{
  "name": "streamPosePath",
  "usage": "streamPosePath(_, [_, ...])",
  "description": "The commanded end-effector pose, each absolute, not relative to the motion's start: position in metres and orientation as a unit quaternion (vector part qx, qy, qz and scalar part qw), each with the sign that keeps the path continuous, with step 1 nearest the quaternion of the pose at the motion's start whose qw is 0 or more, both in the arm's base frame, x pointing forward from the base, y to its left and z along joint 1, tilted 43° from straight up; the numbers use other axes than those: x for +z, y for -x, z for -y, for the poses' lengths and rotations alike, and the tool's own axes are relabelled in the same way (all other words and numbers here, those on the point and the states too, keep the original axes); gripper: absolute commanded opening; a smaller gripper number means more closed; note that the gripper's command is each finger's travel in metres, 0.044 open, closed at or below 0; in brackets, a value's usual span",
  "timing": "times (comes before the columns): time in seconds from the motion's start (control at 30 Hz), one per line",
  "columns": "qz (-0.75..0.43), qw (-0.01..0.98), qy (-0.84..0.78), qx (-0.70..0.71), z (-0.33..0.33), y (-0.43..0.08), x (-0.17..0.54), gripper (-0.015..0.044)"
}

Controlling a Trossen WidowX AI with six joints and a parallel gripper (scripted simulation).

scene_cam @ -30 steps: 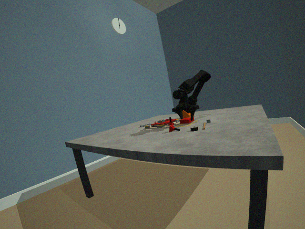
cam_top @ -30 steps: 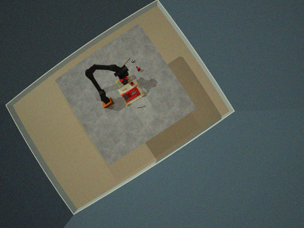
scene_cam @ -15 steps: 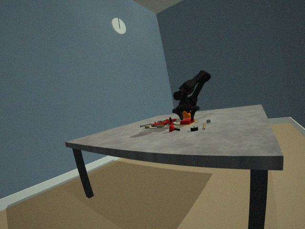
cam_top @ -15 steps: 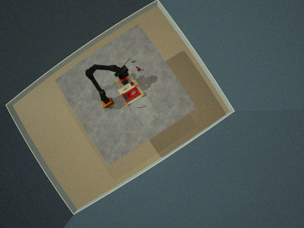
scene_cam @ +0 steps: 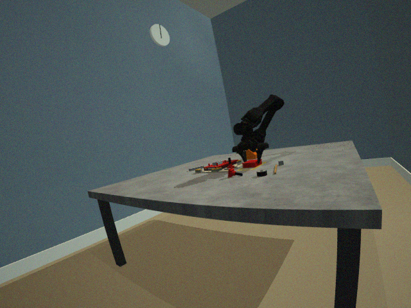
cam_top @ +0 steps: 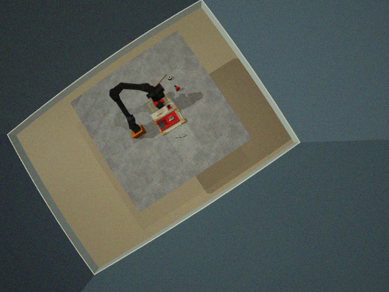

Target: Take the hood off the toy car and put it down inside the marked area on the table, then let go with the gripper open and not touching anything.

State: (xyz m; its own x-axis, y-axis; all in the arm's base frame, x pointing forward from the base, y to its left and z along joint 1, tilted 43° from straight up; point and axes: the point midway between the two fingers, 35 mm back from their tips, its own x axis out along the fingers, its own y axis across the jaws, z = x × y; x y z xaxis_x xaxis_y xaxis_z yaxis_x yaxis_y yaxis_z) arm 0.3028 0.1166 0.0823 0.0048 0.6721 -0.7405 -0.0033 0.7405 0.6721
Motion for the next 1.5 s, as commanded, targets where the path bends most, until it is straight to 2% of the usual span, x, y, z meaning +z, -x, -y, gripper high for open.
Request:
streamPosePath(0.0, [-0.658, 0.662, -0.254, 0.255, -0.117, -0.303, 0.082, 0.0394])
streamPosePath(0.07, [-0.658, 0.662, -0.254, 0.255, -0.115, -0.303, 0.084, 0.044])
streamPosePath(0.37, [-0.66, 0.658, -0.254, 0.257, -0.067, -0.304, 0.135, 0.044])
streamPosePath(1.47, [-0.66, 0.658, -0.254, 0.257, -0.067, -0.304, 0.135, 0.044])
